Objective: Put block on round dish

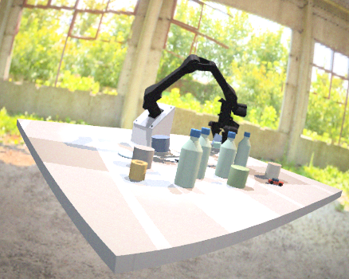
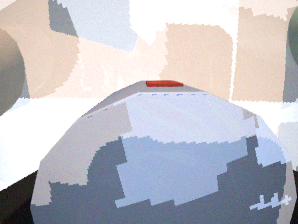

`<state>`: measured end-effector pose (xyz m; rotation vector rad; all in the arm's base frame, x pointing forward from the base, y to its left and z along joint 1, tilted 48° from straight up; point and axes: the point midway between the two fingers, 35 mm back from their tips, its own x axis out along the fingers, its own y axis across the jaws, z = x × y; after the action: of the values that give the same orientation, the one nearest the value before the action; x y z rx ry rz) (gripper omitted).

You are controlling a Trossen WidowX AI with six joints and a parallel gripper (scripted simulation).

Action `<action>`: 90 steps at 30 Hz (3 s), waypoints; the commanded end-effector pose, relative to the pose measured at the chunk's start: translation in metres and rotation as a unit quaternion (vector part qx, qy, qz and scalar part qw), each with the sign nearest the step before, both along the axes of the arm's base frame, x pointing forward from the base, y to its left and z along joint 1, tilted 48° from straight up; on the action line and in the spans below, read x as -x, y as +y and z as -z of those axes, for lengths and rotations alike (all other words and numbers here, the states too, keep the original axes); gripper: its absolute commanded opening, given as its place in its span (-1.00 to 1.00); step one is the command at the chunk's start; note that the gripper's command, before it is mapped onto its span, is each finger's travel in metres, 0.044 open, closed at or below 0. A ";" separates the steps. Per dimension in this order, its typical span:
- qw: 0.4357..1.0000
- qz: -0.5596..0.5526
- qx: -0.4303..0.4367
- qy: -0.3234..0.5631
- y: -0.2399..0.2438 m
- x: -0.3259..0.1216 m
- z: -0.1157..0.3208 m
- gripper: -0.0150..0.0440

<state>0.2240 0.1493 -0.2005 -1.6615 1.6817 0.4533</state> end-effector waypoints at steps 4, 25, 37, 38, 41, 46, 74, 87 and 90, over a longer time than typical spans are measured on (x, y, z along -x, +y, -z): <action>1.000 -0.001 0.003 0.001 -0.026 -0.001 0.023 -0.49; 1.000 0.004 0.004 0.001 -0.037 -0.002 0.033 -0.14; 1.000 0.003 0.004 0.001 -0.035 -0.002 0.031 0.93; 1.000 0.003 0.003 0.001 -0.028 -0.002 0.025 1.00; 1.000 0.000 0.002 0.002 0.000 0.002 -0.001 1.00; 1.000 -0.001 0.002 0.002 0.003 0.002 -0.003 1.00; 0.947 0.222 -0.023 -0.231 -0.038 -0.094 -0.132 0.39; 0.946 0.223 -0.022 -0.233 -0.050 -0.096 -0.123 0.39; 0.946 0.223 -0.022 -0.233 -0.053 -0.096 -0.120 0.39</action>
<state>0.3202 0.0995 -0.0771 -1.1712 1.6003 -0.1209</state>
